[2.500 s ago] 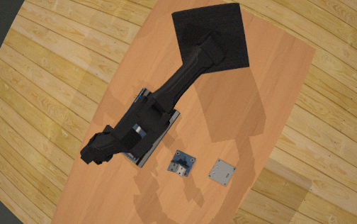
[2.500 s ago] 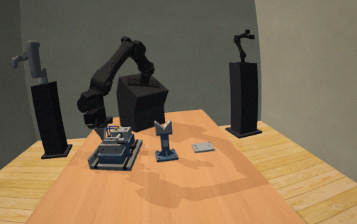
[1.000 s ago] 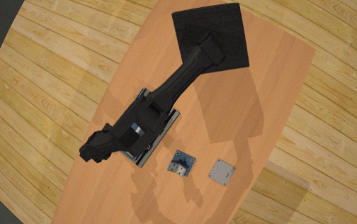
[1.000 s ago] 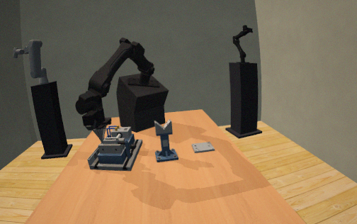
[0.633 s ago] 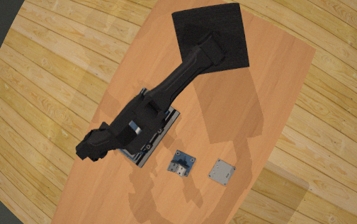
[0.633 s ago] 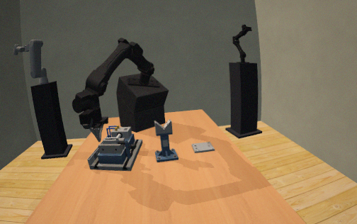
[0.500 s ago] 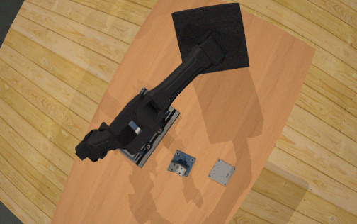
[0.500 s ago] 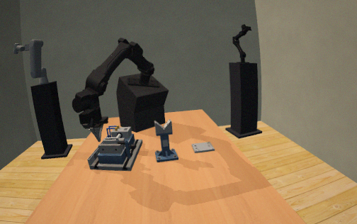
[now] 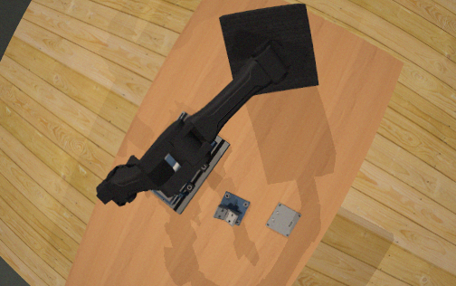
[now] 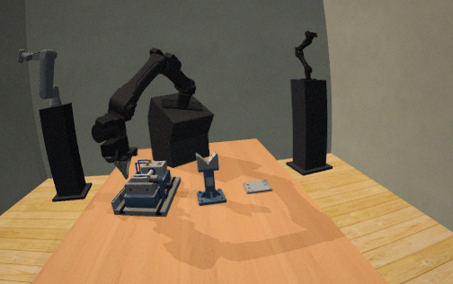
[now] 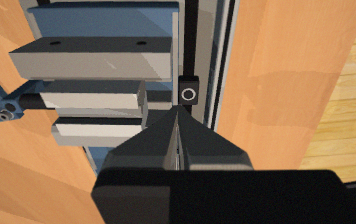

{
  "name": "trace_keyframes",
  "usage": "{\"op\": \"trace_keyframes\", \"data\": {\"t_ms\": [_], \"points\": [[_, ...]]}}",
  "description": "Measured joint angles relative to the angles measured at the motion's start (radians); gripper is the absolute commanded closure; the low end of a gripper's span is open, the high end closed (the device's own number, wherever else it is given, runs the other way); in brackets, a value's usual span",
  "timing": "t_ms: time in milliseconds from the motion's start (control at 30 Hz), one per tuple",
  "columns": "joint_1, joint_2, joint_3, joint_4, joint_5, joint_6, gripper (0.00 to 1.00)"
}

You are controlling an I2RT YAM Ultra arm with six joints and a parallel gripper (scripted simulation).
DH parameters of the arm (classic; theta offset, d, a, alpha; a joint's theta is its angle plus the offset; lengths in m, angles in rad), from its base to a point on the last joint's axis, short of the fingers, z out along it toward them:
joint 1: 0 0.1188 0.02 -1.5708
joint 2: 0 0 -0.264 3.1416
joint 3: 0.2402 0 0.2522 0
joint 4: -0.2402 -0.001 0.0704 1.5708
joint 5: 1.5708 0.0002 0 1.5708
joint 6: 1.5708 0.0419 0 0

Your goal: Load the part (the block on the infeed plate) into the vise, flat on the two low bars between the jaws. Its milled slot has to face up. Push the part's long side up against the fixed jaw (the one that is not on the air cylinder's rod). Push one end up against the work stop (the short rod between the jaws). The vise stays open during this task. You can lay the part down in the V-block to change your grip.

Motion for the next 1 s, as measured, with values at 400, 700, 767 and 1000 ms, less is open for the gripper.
{"op": "trace_keyframes", "data": {"t_ms": [400, 700, 767, 1000], "points": [[-0.025, -0.047, 0.000, -0.049, -0.004, -0.020, 1.00], [-0.044, -0.077, 0.019, -0.098, -0.008, -0.039, 1.00], [-0.046, -0.080, 0.023, -0.108, -0.009, -0.043, 1.00], [-0.052, -0.087, 0.029, -0.134, -0.010, -0.052, 1.00]]}}
